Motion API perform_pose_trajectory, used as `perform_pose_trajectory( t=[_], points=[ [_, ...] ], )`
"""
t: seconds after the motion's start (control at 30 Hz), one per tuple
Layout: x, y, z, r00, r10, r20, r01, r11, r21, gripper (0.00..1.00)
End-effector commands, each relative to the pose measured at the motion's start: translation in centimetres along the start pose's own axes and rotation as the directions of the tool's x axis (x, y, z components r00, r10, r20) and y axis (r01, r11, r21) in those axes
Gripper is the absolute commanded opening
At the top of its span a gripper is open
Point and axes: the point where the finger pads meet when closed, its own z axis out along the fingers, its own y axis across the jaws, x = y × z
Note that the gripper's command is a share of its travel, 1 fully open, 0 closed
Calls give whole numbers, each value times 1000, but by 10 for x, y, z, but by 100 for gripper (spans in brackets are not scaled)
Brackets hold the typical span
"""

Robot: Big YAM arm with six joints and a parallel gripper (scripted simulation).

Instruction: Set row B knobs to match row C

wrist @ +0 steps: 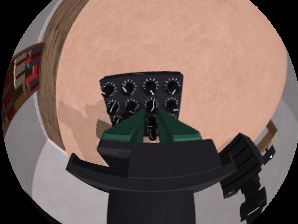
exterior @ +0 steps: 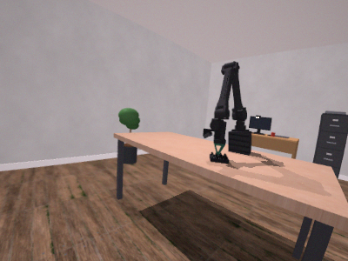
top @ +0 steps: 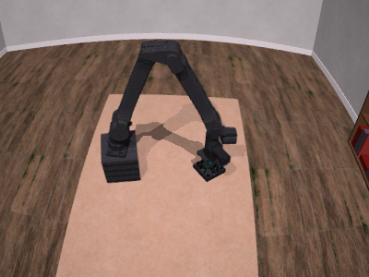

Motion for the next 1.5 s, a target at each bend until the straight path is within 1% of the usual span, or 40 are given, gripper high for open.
perform_pose_trajectory(
  t=[0.0,1.2,1.23,1.47],
  points=[
    [-11,11,1,1000,5,17,-5,1000,-22,18],
    [-11,11,2,1000,5,16,-5,1000,-21,18],
    [-11,11,2,1000,5,16,-5,1000,-21,7],
    [-11,11,2,1000,6,15,-5,1000,-20,7]
  ],
)
